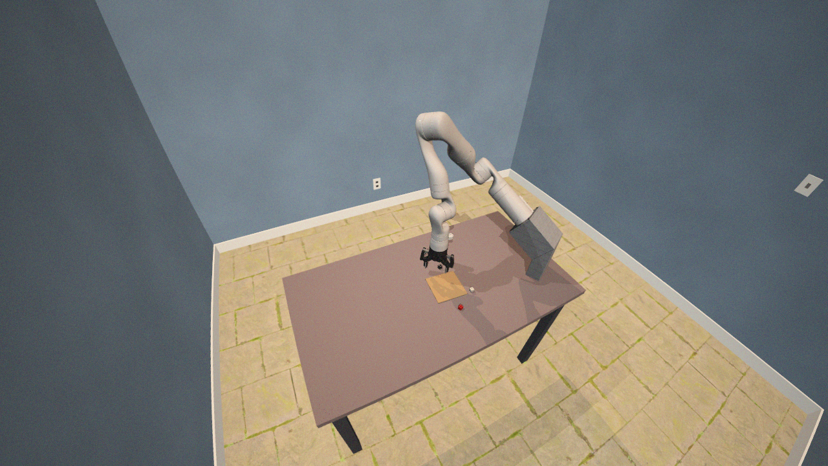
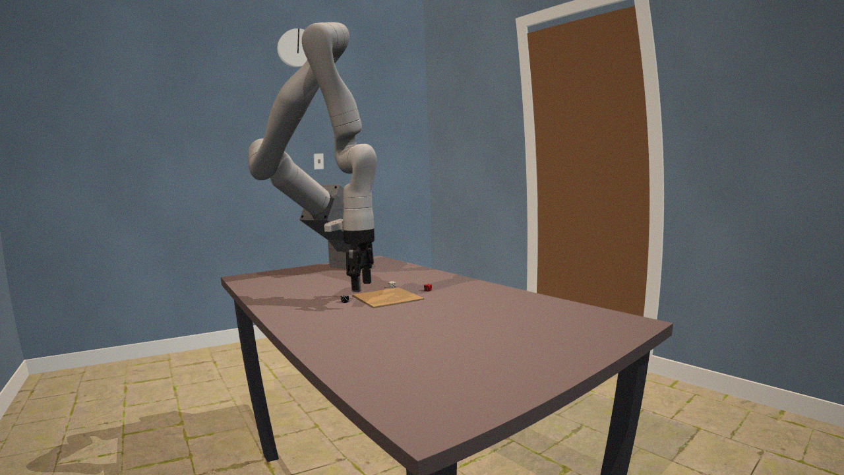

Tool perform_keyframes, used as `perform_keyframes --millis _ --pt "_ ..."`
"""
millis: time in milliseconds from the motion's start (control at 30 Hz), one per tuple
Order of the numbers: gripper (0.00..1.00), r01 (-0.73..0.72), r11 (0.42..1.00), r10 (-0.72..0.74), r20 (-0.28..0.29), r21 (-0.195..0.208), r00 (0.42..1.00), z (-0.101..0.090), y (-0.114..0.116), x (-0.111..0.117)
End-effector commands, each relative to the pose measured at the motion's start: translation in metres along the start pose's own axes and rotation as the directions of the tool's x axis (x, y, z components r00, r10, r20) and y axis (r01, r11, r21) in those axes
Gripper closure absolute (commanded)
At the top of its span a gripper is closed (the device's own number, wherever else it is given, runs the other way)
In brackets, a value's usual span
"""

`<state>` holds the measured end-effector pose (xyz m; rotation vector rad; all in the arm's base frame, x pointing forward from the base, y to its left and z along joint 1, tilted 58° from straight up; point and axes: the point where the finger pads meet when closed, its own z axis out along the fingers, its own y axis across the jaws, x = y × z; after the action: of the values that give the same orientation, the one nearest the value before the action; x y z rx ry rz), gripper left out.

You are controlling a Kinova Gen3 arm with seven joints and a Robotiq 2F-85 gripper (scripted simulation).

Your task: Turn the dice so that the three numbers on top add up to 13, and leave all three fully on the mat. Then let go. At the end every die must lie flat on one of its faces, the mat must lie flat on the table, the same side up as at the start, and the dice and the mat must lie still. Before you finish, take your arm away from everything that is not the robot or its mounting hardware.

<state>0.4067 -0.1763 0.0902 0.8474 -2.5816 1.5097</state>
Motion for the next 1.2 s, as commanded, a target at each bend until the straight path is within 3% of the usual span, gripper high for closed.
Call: perform_keyframes --millis 0,1167 --pt "0.0 -0.002 1.0 0.002 -0.001 0.002 1.0 0.0008 0.0 0.0012" --pt "0.0 -0.002 1.0 0.002 -0.001 0.002 1.0 0.0008 0.0029 -0.0004"
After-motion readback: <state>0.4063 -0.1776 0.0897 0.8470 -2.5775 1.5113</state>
